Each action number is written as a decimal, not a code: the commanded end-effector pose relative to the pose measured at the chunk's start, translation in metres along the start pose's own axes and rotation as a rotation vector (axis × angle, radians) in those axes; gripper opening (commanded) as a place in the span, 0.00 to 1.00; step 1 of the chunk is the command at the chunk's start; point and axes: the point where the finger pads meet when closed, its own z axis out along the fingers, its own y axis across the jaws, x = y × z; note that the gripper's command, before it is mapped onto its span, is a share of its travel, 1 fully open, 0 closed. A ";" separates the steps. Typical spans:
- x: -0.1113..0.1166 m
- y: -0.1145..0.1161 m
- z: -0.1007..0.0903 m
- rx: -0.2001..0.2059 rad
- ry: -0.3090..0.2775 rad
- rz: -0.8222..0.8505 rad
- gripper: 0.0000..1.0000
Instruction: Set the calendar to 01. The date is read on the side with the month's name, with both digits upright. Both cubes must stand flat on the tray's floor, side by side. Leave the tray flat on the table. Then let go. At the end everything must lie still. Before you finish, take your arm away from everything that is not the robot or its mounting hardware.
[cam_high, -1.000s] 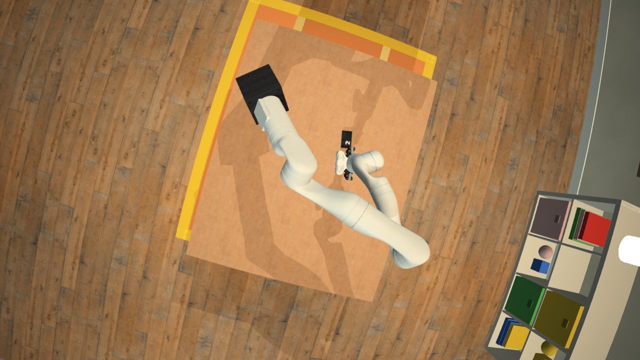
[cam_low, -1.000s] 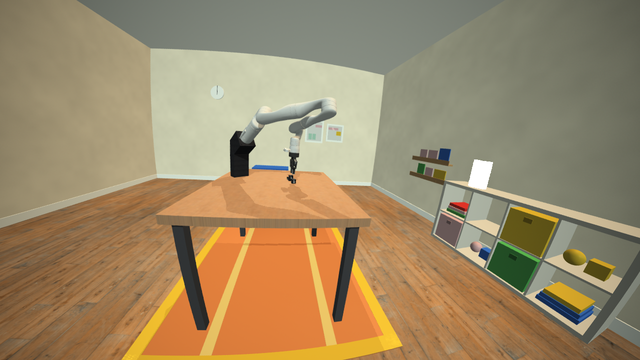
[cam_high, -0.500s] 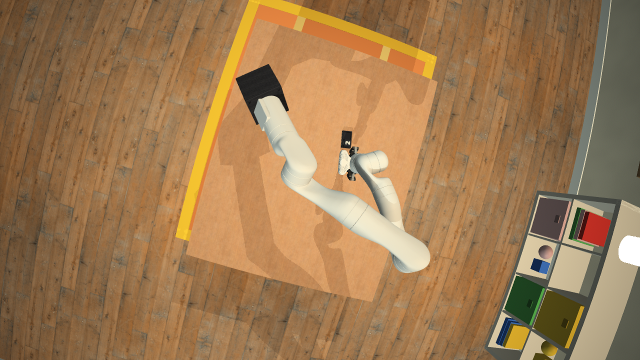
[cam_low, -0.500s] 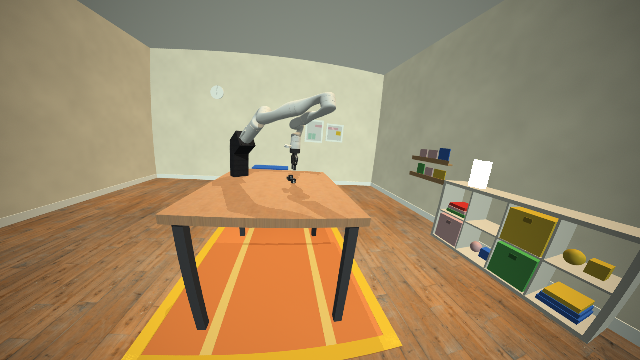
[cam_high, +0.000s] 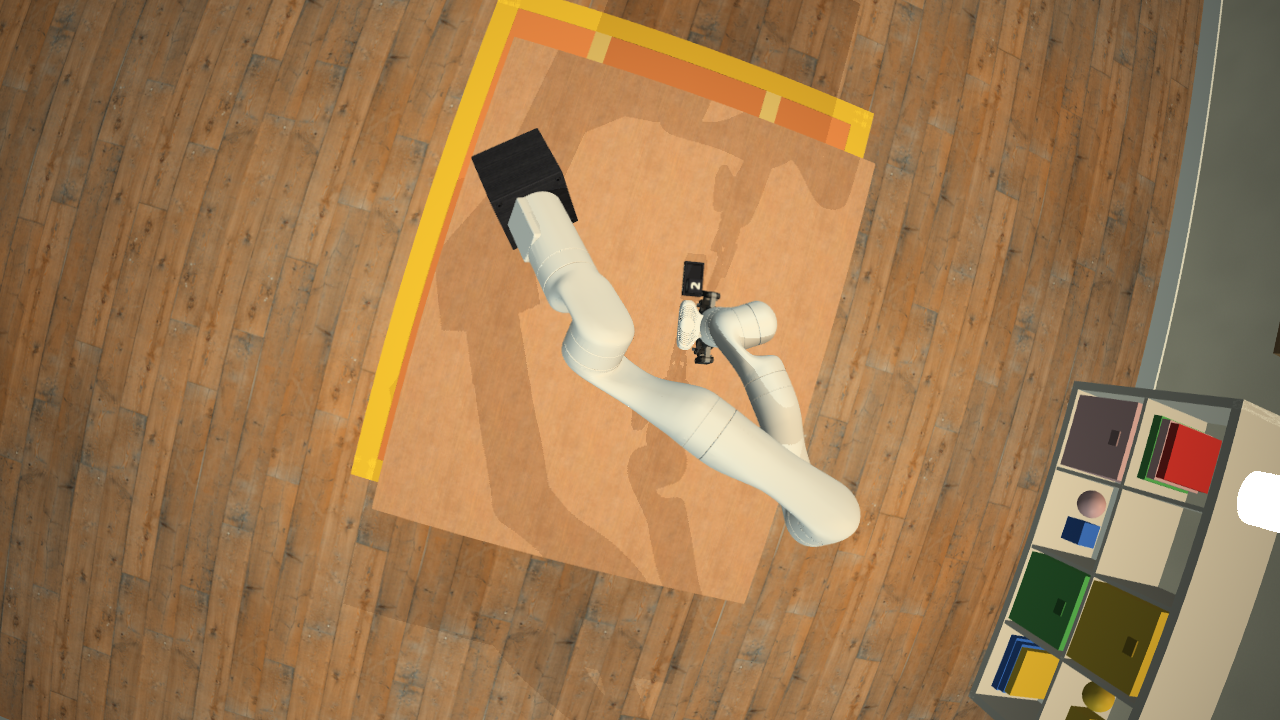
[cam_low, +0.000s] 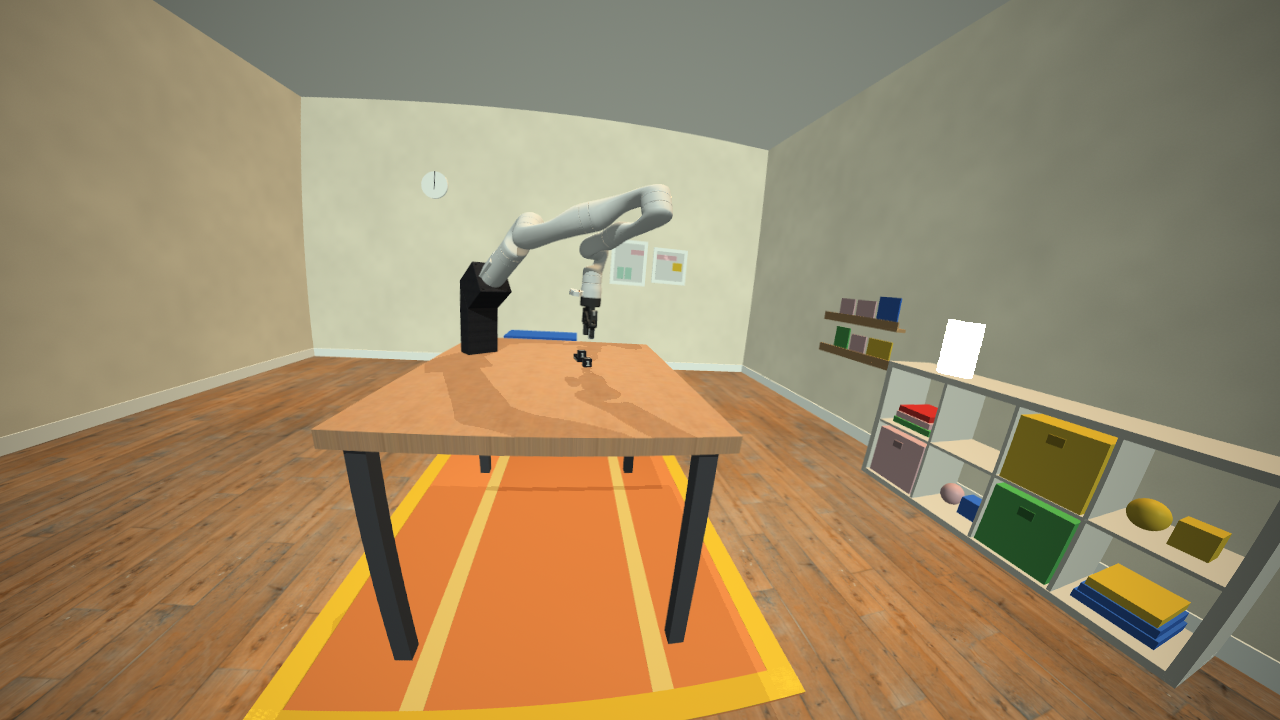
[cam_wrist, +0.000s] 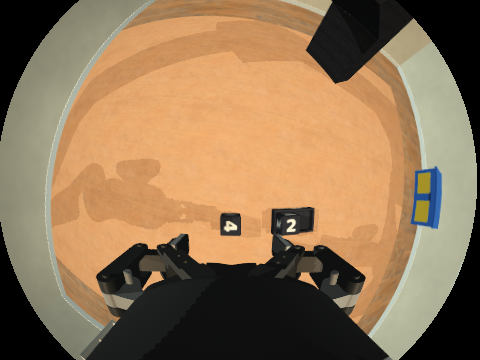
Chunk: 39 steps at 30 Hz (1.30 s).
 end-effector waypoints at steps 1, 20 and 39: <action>0.000 0.000 0.000 0.000 -0.001 0.000 1.00; -0.001 0.005 0.000 -0.002 -0.001 -0.078 1.00; -0.001 0.032 0.000 -0.009 -0.002 -0.517 1.00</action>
